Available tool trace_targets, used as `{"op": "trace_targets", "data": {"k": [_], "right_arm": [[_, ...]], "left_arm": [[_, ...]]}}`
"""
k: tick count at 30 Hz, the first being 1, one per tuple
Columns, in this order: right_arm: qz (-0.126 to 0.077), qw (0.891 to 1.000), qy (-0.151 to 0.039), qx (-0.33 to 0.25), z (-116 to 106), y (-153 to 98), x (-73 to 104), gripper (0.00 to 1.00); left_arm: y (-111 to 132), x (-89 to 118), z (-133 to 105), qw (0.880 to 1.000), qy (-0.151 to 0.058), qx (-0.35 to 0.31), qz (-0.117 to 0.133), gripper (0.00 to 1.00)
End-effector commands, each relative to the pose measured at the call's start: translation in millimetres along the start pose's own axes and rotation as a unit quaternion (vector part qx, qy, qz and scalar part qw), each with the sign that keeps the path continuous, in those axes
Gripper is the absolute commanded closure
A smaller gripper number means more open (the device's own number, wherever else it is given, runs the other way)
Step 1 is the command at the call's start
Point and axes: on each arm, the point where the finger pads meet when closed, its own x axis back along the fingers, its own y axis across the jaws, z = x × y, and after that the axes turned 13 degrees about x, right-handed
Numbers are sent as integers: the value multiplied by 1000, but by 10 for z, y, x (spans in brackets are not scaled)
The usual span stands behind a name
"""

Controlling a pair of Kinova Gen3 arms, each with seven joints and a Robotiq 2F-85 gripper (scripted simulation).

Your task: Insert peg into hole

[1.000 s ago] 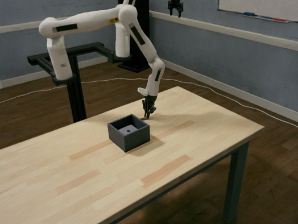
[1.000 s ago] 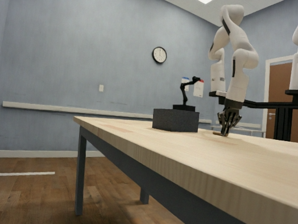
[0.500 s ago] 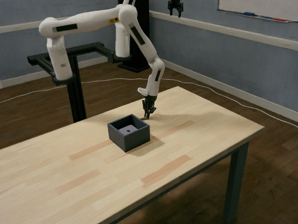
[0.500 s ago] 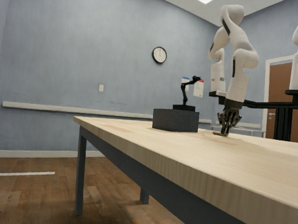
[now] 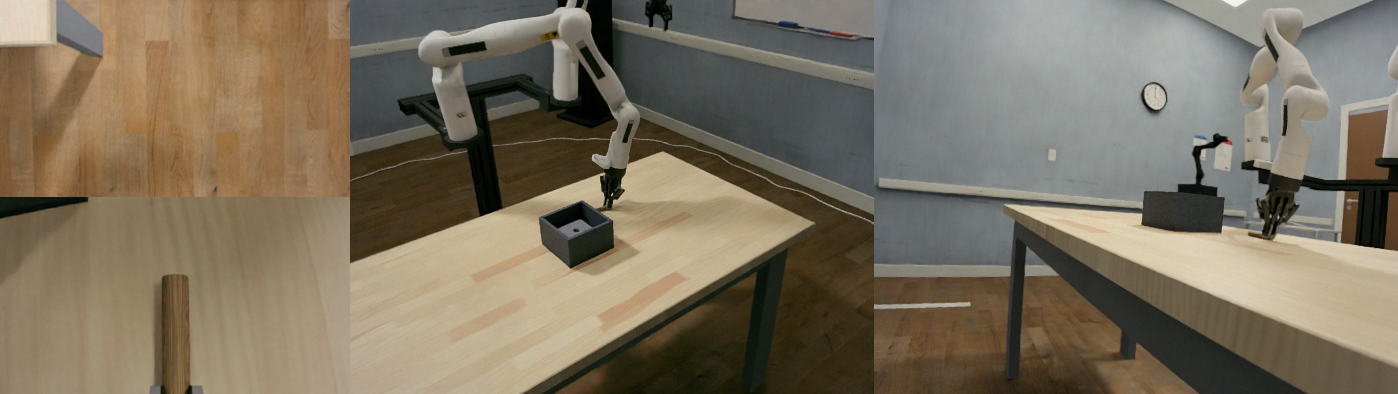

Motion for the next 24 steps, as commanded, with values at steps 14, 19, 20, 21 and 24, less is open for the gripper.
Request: {"op": "trace_targets", "data": {"k": [14, 19, 20, 21, 24], "right_arm": [[1, 1000, -1, 0, 143, 26, 587, 903], [1, 1000, -1, 0, 207, 41, 833, 903], [1, 1000, -1, 0, 216, 44, 867, 903], [1, 1000, -1, 0, 224, 45, 896, 903], [1, 1000, -1, 0, 229, 47, 918, 903]], "left_arm": [[0, 9, -4, 1000, -1, 0, 0, 2], [0, 9, -4, 1000, -1, 0, 0, 2], [0, 9, -4, 1000, -1, 0, 0, 2], [0, 9, -4, 1000, -1, 0, 0, 2], [0, 9, -4, 1000, -1, 0, 0, 2]]}}
